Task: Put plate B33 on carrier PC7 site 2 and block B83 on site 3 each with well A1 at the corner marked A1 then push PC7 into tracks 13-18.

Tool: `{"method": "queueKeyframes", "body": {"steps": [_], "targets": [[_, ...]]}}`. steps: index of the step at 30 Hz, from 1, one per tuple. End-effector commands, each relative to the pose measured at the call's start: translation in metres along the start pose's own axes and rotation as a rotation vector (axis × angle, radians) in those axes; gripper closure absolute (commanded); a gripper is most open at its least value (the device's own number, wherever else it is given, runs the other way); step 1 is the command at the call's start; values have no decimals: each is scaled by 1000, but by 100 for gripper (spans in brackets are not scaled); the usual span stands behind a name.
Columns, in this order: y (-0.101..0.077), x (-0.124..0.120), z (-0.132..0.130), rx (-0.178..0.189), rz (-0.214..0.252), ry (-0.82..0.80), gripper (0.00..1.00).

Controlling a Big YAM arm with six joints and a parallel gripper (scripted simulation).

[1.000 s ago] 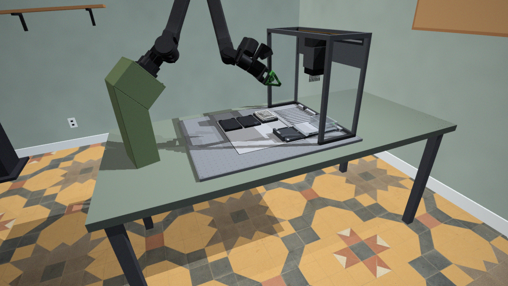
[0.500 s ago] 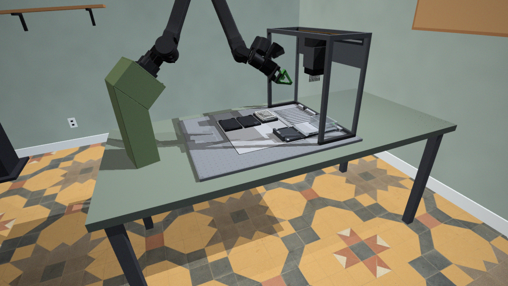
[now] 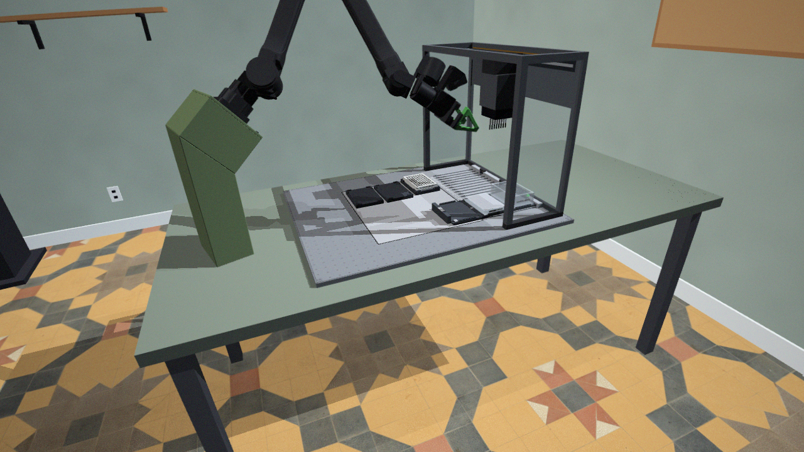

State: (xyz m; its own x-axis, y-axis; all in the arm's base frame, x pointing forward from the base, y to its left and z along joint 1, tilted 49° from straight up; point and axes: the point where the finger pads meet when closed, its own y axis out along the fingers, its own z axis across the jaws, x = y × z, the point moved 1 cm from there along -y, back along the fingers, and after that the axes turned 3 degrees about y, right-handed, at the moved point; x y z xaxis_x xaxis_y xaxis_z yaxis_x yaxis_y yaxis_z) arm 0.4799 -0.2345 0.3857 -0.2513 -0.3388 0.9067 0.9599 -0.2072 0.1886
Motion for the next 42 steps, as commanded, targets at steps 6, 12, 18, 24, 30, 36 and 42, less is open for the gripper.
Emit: {"method": "queueKeyframes", "body": {"steps": [6, 12, 18, 24, 30, 36, 42], "targets": [[28, 25, 12, 12, -16, -16, 0], [47, 39, 18, 12, -18, -16, 0], [63, 51, 23, 14, -20, -16, 0], [79, 63, 28, 14, -21, -16, 0], [97, 79, 31, 9, -26, -17, 0], [111, 87, 39, 16, -25, -16, 0], [109, 113, 45, 19, -56, -26, 0]]}}
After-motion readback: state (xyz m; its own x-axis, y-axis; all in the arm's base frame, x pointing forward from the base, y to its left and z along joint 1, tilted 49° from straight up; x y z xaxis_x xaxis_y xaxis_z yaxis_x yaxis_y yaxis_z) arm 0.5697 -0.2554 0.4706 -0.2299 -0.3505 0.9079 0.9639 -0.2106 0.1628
